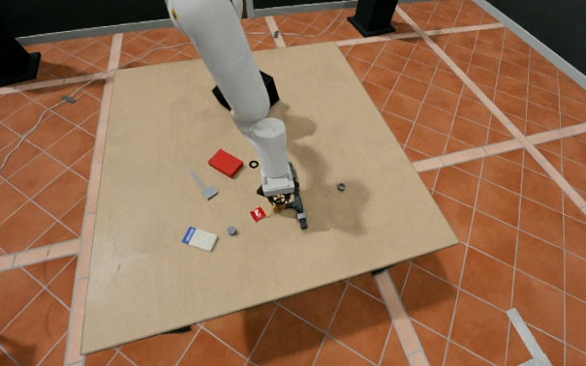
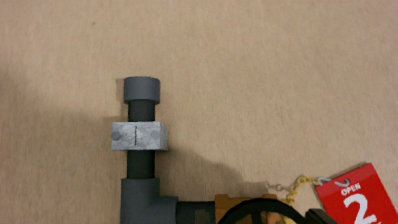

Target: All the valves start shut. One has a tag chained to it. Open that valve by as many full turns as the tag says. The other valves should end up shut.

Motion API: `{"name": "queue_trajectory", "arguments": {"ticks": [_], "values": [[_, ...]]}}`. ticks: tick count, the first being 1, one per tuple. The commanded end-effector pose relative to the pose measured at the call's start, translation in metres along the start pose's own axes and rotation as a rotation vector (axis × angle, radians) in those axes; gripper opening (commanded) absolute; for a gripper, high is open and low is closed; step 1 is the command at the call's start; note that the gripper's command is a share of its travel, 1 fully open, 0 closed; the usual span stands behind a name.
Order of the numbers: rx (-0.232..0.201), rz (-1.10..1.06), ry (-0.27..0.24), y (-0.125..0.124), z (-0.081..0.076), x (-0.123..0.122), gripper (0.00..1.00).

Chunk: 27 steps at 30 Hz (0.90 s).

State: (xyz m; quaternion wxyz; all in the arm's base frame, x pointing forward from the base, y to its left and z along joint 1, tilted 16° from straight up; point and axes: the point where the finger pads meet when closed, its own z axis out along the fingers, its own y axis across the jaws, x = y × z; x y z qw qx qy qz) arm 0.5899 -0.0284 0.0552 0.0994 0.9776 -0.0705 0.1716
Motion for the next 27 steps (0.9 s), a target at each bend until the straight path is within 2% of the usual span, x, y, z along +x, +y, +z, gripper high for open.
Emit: {"name": "queue_trajectory", "arguments": {"ticks": [1, 5, 7, 8, 11, 27], "values": [[-0.01, -0.271, -0.065, -0.0002, -0.0005, 0.001, 0.0], [-0.004, -0.461, -0.073, -0.0002, -0.0005, 0.001, 0.0], [-0.004, -0.461, -0.073, -0.0002, -0.0005, 0.001, 0.0], [-0.007, -0.589, -0.1, -0.0002, -0.0005, 0.001, 0.0], [-0.006, -0.689, -0.116, -0.0002, -0.0005, 0.001, 0.0], [-0.001, -0.765, -0.117, -0.0002, -0.0005, 0.001, 0.0]]}}
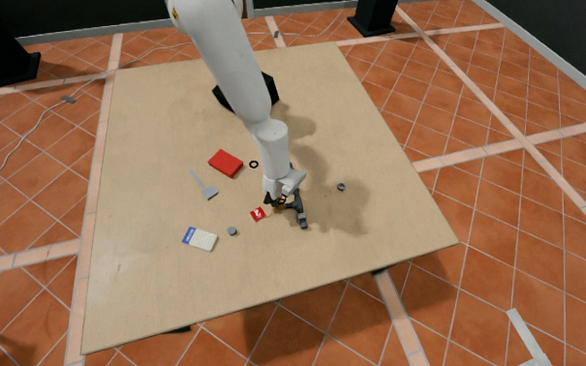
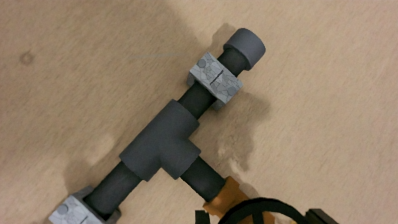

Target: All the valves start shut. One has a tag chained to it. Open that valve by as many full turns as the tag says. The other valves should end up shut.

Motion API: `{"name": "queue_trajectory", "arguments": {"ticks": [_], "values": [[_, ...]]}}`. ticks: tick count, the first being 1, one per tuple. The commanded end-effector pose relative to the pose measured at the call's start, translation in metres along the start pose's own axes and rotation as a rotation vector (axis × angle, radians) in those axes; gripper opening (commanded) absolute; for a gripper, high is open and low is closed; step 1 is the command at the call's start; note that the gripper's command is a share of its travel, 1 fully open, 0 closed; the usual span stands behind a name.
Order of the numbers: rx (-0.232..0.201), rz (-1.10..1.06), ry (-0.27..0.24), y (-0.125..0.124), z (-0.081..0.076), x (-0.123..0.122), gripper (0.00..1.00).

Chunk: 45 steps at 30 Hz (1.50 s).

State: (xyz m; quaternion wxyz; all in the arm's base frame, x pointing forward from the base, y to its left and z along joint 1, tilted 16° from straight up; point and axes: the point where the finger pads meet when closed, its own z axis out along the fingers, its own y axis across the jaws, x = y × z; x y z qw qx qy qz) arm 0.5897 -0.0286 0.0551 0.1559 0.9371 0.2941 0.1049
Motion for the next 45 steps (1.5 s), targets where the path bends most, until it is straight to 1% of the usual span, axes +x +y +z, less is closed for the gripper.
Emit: {"name": "queue_trajectory", "arguments": {"ticks": [1, 18, 19, 45], "values": [[0.03, -0.008, -0.072, 0.0006, -0.0006, 0.0011, 0.0], [0.03, -0.008, -0.072, 0.0006, -0.0006, 0.0011, 0.0], [0.03, -0.008, -0.072, 0.0006, -0.0006, 0.0011, 1.0], [0.03, -0.002, -0.072, 0.0006, -0.0006, 0.0011, 1.0]]}}
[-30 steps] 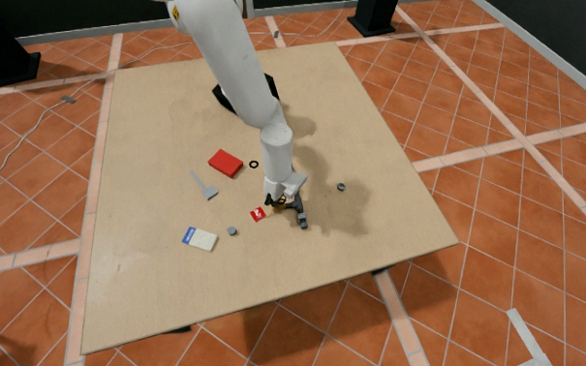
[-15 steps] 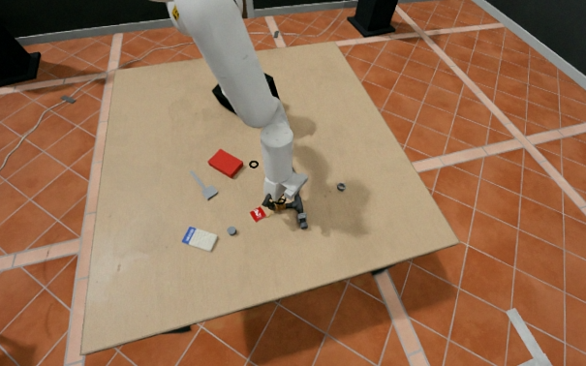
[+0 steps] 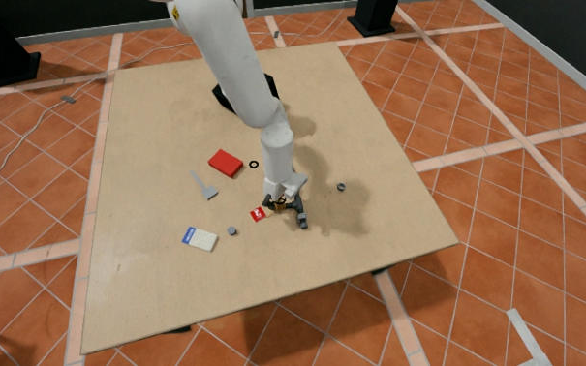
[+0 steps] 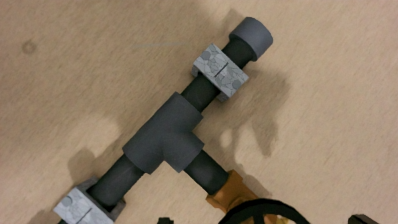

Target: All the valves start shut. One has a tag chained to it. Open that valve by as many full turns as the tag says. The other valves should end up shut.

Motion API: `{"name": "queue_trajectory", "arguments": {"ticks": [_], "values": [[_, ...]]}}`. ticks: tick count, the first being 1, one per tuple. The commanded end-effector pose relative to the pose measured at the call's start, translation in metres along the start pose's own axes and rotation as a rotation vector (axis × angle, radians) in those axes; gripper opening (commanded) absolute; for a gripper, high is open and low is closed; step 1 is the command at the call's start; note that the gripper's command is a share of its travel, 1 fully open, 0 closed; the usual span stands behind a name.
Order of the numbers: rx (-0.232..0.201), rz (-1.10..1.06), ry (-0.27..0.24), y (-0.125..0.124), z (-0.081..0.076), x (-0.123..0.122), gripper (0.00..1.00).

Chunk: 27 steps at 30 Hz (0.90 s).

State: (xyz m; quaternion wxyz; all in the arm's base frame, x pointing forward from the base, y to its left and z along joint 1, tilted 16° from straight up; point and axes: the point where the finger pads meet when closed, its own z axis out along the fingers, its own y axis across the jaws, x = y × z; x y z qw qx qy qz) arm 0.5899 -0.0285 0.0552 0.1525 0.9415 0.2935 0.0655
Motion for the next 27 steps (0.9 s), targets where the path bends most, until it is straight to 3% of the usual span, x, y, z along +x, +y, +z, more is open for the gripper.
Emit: {"name": "queue_trajectory", "arguments": {"ticks": [1, 11, 18, 20, 27], "values": [[-0.001, 0.011, 0.001, 0.0005, -0.0006, 0.0008, 1.0], [-0.001, 0.165, 0.002, 0.0005, -0.0006, 0.0008, 1.0], [0.0, 0.495, 0.002, 0.0005, -0.0006, 0.0008, 1.0], [0.0, 0.495, 0.002, 0.0005, -0.0006, 0.0008, 1.0], [0.007, 0.896, -0.005, 0.0005, -0.0006, 0.0008, 1.0]]}}
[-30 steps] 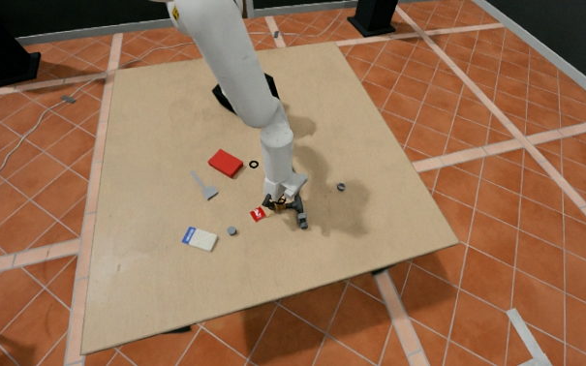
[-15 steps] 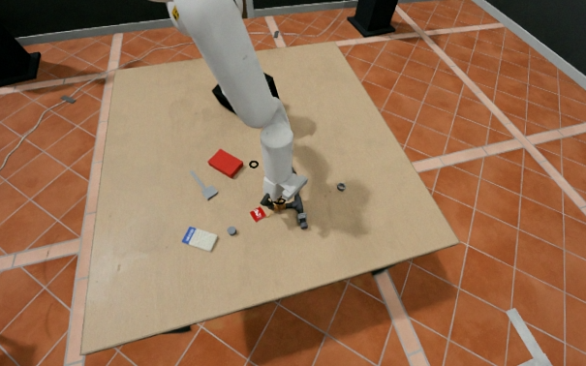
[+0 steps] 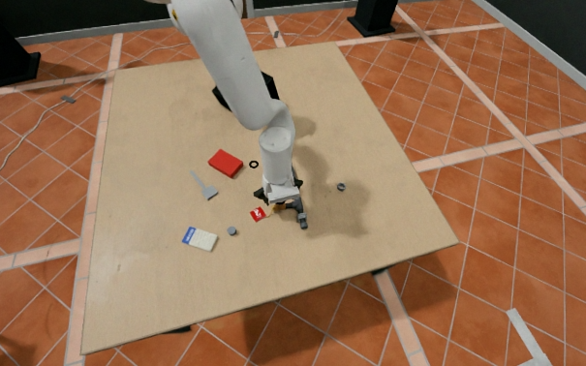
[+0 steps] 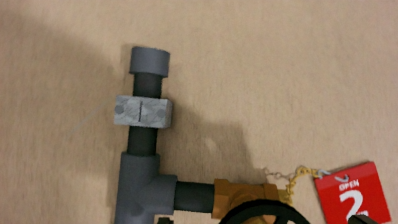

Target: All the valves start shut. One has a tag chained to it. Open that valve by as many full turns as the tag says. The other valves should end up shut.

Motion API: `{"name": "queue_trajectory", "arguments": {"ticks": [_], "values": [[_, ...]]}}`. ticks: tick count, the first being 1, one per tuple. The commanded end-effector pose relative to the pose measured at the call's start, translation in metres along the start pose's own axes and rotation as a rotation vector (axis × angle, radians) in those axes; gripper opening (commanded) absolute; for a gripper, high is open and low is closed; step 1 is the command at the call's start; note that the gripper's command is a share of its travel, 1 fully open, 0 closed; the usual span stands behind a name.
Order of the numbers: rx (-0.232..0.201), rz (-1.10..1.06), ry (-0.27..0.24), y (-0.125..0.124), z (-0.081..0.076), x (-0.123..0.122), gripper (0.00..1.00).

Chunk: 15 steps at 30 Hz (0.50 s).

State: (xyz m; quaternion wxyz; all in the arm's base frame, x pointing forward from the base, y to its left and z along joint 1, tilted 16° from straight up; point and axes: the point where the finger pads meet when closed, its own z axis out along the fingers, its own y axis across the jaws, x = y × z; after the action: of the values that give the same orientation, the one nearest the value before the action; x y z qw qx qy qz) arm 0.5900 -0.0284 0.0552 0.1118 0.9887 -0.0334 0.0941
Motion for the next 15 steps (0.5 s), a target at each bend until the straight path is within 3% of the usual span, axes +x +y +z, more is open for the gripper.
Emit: {"name": "queue_trajectory", "arguments": {"ticks": [1, 8, 10, 11, 15], "values": [[-0.008, 0.278, 0.03, 0.0, -0.0006, 0.0008, 1.0], [0.009, 0.635, 0.009, 0.0, -0.0006, 0.0008, 1.0], [0.009, 0.635, 0.009, 0.0, -0.0006, 0.0008, 1.0], [0.012, 0.783, 0.008, 0.0, -0.0006, 0.0008, 1.0], [0.021, 0.958, -0.008, 0.0, -0.0006, 0.0008, 1.0]]}}
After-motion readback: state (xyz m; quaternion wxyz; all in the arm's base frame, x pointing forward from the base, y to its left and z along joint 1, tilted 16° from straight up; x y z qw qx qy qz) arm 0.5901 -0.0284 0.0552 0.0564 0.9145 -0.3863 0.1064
